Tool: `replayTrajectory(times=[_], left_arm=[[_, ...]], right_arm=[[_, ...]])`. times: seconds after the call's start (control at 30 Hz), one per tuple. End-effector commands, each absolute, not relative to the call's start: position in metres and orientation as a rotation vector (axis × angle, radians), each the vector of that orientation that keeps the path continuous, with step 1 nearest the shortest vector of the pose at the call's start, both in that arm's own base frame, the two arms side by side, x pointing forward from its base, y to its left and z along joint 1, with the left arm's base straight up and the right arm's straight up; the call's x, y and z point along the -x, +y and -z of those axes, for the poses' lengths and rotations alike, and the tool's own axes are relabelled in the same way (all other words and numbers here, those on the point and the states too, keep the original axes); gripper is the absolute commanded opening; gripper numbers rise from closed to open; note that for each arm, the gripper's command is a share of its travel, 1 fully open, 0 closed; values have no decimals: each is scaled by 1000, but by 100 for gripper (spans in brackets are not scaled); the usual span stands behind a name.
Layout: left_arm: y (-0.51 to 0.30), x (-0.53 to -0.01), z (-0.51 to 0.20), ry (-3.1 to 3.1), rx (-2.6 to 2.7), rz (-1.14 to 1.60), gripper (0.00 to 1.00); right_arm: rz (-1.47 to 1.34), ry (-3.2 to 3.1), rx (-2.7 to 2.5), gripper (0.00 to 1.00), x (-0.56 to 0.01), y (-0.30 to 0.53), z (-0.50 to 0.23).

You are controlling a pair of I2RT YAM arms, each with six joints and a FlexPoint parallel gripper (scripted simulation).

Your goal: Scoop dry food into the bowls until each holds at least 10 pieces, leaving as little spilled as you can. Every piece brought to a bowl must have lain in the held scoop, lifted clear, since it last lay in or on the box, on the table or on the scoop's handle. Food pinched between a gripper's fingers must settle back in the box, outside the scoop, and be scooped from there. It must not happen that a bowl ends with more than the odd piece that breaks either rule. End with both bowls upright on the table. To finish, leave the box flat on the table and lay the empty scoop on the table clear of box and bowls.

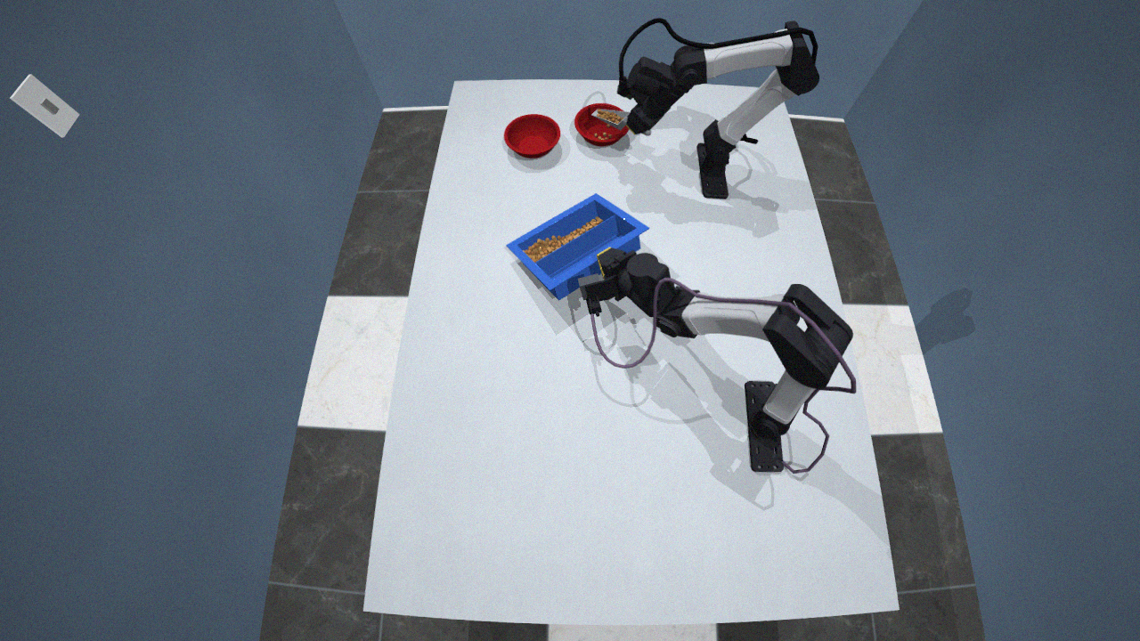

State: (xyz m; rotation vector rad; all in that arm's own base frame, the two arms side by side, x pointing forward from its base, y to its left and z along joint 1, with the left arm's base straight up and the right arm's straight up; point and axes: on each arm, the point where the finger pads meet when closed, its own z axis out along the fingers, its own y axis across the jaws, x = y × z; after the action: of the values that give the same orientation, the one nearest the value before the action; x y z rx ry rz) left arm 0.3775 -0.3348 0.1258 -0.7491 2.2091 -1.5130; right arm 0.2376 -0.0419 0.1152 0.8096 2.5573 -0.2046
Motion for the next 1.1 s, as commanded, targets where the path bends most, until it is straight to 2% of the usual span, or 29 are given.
replayTrajectory(times=[0.0,1.07], left_arm=[[-347,-380,-145,2170,674,1566,0],[-347,-380,-145,2170,674,1566,0]], right_arm=[[186,2490,-819,0,-253,-43,-130],[120,2490,-1030,0,-258,-34,-134]])
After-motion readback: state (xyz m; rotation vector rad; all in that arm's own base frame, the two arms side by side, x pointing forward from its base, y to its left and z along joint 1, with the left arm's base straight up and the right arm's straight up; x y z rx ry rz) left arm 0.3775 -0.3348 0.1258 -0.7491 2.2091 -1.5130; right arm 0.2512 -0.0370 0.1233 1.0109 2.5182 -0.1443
